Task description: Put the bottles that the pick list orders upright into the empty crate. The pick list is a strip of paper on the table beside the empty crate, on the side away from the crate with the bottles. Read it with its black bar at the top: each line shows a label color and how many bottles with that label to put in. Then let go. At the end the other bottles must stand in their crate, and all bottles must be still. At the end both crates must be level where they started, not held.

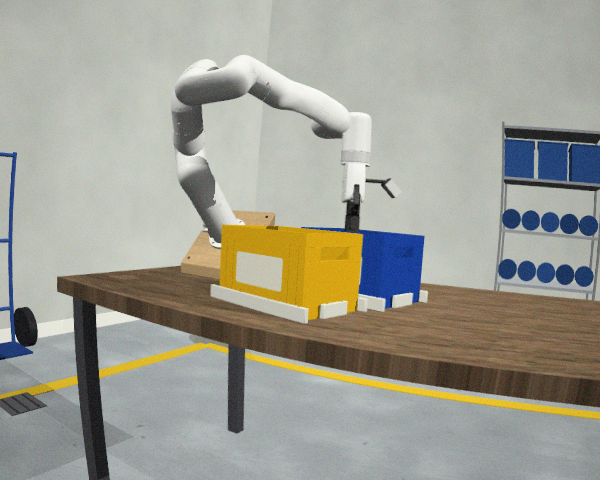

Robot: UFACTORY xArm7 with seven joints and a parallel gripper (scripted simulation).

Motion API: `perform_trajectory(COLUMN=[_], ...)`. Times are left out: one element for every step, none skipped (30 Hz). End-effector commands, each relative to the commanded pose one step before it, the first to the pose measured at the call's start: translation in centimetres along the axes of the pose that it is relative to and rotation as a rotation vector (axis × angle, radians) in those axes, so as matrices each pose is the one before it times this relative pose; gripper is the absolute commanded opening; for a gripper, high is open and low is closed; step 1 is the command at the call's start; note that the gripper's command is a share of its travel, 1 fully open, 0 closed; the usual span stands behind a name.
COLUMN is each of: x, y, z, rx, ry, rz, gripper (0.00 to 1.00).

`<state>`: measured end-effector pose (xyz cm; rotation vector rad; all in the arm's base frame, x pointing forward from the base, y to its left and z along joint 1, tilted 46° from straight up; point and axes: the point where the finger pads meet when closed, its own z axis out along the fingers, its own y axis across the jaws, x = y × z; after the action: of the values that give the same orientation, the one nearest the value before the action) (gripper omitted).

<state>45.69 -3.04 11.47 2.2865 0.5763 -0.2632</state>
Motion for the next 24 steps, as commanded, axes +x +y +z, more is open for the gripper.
perform_trajectory(x=[0.141,-0.001,-0.001,0.000,0.000,0.001,0.002,0.003,0.002,0.000,0.000,0.000,0.000,0.000,0.000,0.000,0.000,0.000,0.000,0.000,0.000,0.000,0.000,0.000], y=[-0.018,0.000,0.000,0.000,0.001,0.000,0.000,0.000,0.000,0.000,0.000,0.000,0.000,0.000,0.000,0.000,0.000,0.000,0.000,0.000,0.000,0.000,0.000,0.000], z=[0.265,0.100,0.100,0.000,-0.008,0.002,0.002,0.001,0.001,0.000,0.000,0.050,0.049,0.049,0.049,0.049,0.050,0.050,0.050,0.050,0.050,0.050,0.050,0.050], rx=[-0.00058,0.00000,0.00000,0.00000,0.00002,-0.00001,-0.00001,0.00000,0.00000,0.00000,0.00000,0.00000,0.00000,0.00000,0.00000,0.00000,0.00000,0.00000,0.00000,0.00000,0.00000,0.00000,0.00000,0.00000], ry=[0.00488,0.00000,0.00000,0.00000,-0.00003,0.00001,0.00001,0.00000,0.00000,0.00000,0.00000,0.00000,0.00000,0.00000,0.00000,0.00000,0.00000,0.00000,0.00000,0.00000,0.00000,0.00000,0.00000,0.00000], rz=[-0.00055,0.00000,0.00000,0.00000,-0.00001,0.00001,0.00000,0.00000,0.00000,0.00000,0.00000,0.00000,0.00000,0.00000,0.00000,0.00000,0.00000,0.00000,0.00000,0.00000,0.00000,0.00000,0.00000,0.00000], gripper=[0.00,0.00,0.00,0.00,0.00,0.00,0.00,0.00,0.00,0.00,0.00,0.00,0.00,0.00,0.00,0.00,0.00,0.00,0.00,0.00,0.00,0.00,0.00,0.00])
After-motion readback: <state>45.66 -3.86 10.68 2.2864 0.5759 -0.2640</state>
